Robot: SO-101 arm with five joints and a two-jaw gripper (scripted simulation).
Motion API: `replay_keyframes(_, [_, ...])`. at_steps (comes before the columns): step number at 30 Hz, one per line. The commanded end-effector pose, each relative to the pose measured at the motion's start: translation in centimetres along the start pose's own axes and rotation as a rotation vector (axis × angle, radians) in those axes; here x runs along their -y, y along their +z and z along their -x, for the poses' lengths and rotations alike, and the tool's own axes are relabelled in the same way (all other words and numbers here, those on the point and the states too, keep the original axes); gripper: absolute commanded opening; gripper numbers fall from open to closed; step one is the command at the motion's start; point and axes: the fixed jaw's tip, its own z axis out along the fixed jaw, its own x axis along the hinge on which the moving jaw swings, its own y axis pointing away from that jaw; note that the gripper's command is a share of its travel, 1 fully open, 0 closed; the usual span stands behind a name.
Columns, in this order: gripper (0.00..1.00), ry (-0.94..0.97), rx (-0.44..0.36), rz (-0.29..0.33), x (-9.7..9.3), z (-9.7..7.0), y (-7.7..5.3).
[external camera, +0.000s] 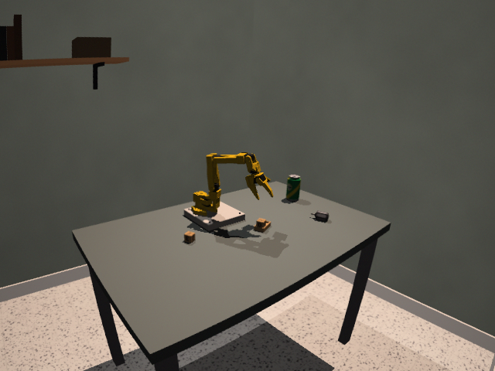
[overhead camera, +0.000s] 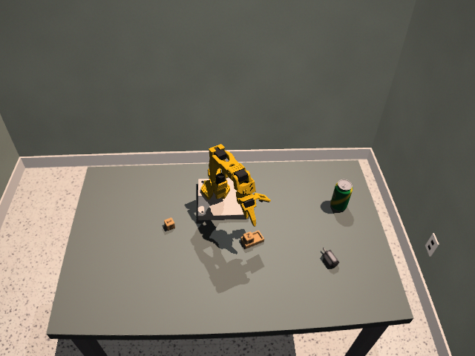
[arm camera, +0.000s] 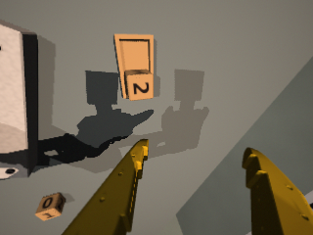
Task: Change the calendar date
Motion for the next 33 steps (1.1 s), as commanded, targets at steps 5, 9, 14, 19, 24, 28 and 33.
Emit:
replay_keyframes(5, [0.35, -0.015, -0.011, 0.159, -1.3, 0.1, 3.0])
replay_keyframes(9, [0.35, -0.015, -0.021, 0.266, -2.5, 0.0, 4.6])
replay_keyframes(14, [0.35, -0.016, -0.027, 0.337, -3.5, -0.1, 5.7])
replay_keyframes(19, [0.35, -0.016, -0.028, 0.347, -3.6, -0.1, 5.8])
replay_keyframes(24, [0.35, -0.034, -0.023, 0.321, -3.0, 0.3, 5.7])
replay_keyframes(28, [0.35, -0.034, -0.023, 0.321, -3.0, 0.3, 5.7])
replay_keyframes(33, [0.35, -0.034, -0.023, 0.321, -3.0, 0.3, 5.7])
